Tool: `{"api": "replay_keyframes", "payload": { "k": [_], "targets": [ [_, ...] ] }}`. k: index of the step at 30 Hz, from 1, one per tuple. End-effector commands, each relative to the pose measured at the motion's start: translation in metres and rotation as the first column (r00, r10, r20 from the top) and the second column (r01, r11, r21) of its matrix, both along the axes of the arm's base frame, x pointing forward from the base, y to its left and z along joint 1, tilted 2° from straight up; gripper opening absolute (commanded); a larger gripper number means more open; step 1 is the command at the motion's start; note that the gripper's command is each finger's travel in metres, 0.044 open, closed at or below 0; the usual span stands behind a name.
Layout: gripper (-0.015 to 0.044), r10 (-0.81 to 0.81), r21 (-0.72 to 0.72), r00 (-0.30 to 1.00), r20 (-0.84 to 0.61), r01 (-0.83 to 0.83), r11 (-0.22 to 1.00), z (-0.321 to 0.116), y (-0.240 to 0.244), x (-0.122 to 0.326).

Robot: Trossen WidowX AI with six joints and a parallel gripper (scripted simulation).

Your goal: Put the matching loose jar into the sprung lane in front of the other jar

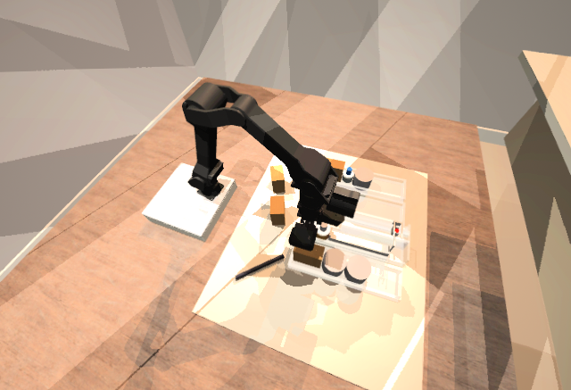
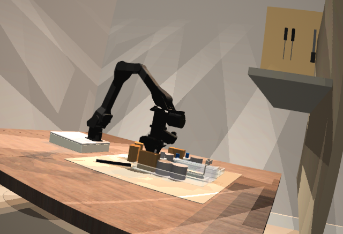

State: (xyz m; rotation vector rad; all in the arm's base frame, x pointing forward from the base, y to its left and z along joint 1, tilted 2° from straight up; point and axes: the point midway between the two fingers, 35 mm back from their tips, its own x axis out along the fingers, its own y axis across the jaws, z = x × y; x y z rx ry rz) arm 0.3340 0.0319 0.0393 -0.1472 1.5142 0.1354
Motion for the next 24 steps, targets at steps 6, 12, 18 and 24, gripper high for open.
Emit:
{"api": "replay_keyframes", "payload": {
  "k": [6, 12, 18, 24],
  "targets": [
    [0.0, -0.001, -0.001, 1.0, 0.012, 0.001, 1.0, 0.0003, -0.0004, 0.0011],
    [0.0, -0.001, -0.001, 1.0, 0.012, 0.001, 1.0, 0.0, -0.0005, -0.0012],
    [0.0, -0.001, -0.001, 1.0, 0.012, 0.001, 1.0, -0.0003, -0.0005, -0.0034],
    [0.0, -0.001, -0.001, 1.0, 0.012, 0.001, 1.0, -0.0003, -0.0005, -0.0034]
  ]
}}
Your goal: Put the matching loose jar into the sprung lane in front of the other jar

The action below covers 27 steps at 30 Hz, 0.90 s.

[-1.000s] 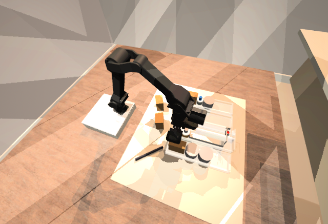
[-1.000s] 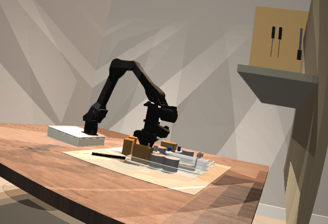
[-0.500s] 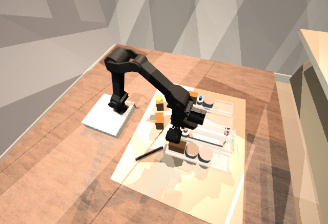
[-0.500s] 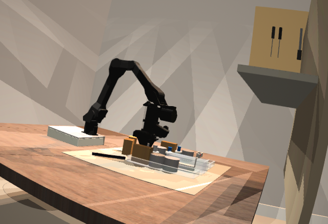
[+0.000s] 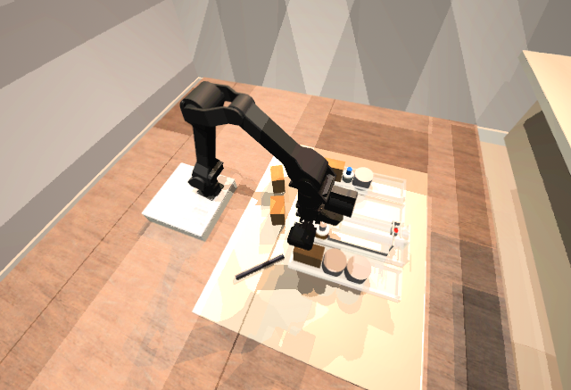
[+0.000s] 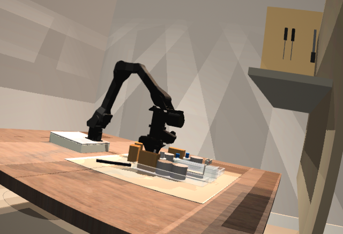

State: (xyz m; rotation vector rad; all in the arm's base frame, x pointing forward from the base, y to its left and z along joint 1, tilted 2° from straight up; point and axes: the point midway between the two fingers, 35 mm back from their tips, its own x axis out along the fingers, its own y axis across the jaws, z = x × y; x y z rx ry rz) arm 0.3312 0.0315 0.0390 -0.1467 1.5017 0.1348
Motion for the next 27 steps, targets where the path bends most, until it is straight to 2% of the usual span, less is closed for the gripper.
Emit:
{"api": "replay_keyframes", "payload": {
  "k": [1, 12, 27],
  "targets": [
    [0.0, -0.001, -0.002, 1.0, 0.0, 0.001, 1.0, 0.0, 0.0, -0.001],
    [0.0289, -0.001, -0.002, 1.0, 0.0, 0.001, 1.0, 0.0, 0.0, 0.0],
    [0.0291, -0.001, -0.002, 1.0, 0.0, 0.001, 1.0, 0.02, 0.0, -0.002]
  ]
}}
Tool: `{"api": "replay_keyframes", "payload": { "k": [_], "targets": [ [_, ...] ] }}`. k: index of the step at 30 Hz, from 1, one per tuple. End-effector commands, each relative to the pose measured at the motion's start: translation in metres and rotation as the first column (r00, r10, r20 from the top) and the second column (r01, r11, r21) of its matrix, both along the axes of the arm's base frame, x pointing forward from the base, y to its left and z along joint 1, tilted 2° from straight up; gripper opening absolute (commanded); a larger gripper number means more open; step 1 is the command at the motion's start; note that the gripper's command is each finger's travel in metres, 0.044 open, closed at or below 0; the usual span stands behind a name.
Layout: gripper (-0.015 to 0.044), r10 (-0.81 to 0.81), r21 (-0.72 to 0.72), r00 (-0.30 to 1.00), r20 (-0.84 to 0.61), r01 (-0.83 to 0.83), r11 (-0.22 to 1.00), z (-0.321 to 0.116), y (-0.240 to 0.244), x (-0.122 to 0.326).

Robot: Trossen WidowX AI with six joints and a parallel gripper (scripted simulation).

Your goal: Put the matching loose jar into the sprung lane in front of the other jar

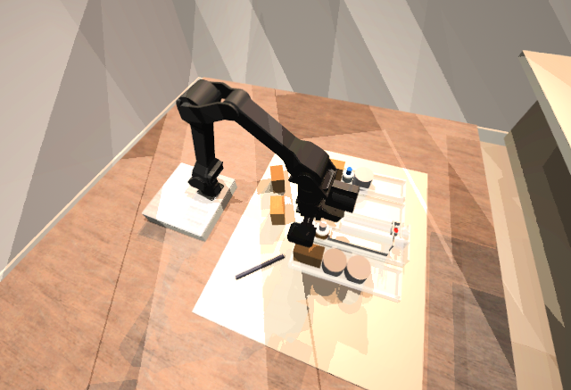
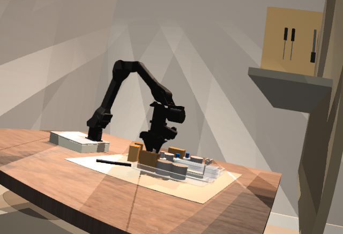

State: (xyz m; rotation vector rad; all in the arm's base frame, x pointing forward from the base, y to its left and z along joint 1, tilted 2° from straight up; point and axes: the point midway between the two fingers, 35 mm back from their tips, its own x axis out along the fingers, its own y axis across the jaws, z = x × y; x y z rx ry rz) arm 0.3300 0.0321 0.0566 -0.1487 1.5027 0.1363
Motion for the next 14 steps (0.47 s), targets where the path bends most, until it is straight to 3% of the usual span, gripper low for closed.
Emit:
{"api": "replay_keyframes", "payload": {
  "k": [1, 14],
  "targets": [
    [0.0291, -0.003, -0.001, 1.0, 0.001, 0.003, 1.0, 0.002, 0.0, -0.002],
    [0.0291, -0.003, -0.002, 1.0, -0.002, 0.003, 1.0, 0.002, -0.009, -0.043]
  ]
}}
